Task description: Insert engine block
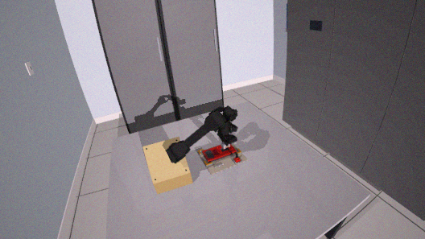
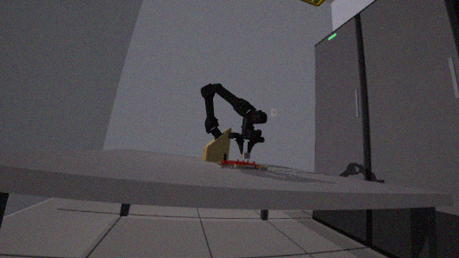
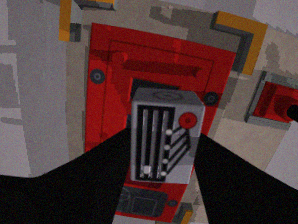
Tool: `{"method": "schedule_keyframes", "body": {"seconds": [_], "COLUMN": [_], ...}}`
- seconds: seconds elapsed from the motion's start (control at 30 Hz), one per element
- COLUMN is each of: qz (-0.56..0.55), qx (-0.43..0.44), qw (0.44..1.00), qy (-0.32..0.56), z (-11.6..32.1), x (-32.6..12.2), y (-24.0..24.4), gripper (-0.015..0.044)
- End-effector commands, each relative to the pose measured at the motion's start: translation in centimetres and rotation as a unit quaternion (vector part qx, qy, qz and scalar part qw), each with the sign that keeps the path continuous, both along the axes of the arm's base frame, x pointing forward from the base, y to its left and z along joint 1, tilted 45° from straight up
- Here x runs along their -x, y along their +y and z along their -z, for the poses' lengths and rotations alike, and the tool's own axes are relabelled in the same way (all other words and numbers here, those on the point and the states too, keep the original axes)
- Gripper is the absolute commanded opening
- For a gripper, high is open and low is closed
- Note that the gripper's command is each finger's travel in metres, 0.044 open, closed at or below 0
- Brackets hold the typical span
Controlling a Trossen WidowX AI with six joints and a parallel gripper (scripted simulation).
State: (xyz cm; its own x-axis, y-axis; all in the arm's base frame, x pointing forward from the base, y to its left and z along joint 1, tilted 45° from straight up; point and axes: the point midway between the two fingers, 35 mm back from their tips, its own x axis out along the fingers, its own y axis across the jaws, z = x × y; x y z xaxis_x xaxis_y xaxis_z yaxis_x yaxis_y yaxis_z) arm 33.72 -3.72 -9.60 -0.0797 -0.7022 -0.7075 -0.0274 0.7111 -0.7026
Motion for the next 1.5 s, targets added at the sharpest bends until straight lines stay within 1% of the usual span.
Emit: {"method": "schedule_keyframes", "body": {"seconds": [0.0,0.1,0.3,0.7,1.47], "qz": [0.037,0.044,0.061,0.044,0.042], "qx": [0.003,0.004,0.006,0.004,0.004], "qw": [0.999,0.998,0.996,0.998,0.998], "qy": [-0.037,-0.044,-0.061,-0.045,-0.043], "z": [0.72,0.89,0.89,0.89,0.90], "x": [0.26,0.37,0.38,0.39,0.35], "y": [0.37,0.47,0.48,0.48,0.51], "gripper": [0.0000,0.0000,0.0157,0.0159,0.0159]}}
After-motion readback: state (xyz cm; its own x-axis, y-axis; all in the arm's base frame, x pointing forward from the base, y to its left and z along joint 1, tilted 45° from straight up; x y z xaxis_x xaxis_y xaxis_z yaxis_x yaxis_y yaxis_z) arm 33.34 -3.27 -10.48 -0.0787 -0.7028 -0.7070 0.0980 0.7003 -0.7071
